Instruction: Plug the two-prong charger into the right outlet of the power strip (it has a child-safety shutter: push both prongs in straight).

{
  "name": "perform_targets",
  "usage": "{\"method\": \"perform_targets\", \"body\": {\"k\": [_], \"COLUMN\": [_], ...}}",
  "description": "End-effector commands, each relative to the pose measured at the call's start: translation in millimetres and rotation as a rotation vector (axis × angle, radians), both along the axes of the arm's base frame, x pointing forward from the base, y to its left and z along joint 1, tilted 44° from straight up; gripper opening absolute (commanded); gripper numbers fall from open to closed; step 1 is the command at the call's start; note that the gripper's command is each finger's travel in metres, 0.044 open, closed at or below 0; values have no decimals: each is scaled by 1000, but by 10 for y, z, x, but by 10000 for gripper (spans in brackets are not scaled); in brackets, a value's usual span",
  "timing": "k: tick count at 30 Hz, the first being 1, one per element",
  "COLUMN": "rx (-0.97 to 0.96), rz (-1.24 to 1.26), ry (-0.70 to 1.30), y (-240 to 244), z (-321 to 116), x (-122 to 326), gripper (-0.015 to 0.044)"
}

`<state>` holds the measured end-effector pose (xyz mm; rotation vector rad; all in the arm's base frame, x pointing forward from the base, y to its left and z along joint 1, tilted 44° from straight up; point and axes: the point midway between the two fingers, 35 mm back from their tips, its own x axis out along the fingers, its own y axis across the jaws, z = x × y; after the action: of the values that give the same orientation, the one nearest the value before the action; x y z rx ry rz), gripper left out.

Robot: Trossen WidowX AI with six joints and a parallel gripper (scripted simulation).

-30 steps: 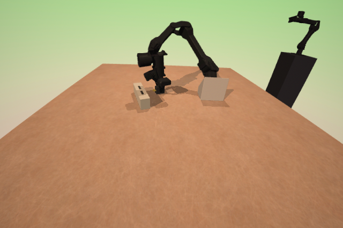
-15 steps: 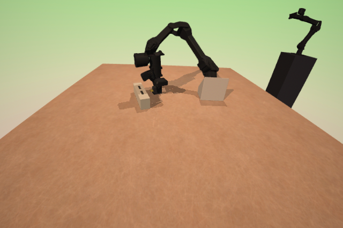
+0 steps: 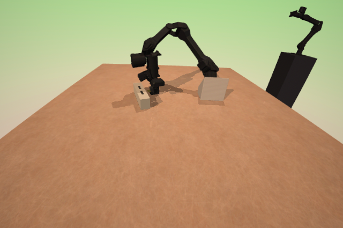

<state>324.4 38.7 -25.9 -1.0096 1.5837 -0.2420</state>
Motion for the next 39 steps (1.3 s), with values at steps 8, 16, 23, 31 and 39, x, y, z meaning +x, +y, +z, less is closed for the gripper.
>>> {"method": "perform_targets", "body": {"k": [8, 16, 23, 31, 39], "rx": [-2, -2, -2, -2, -2], "rz": [-8, -8, -8, -8, -8], "ry": [-12, -12, -12, -12, -12], "y": [31, 31, 30, 30, 35], "z": [-23, -22, -18, -14, -16], "x": [95, 96, 97, 100, 113], "gripper": [0, 0, 0, 0, 0]}}
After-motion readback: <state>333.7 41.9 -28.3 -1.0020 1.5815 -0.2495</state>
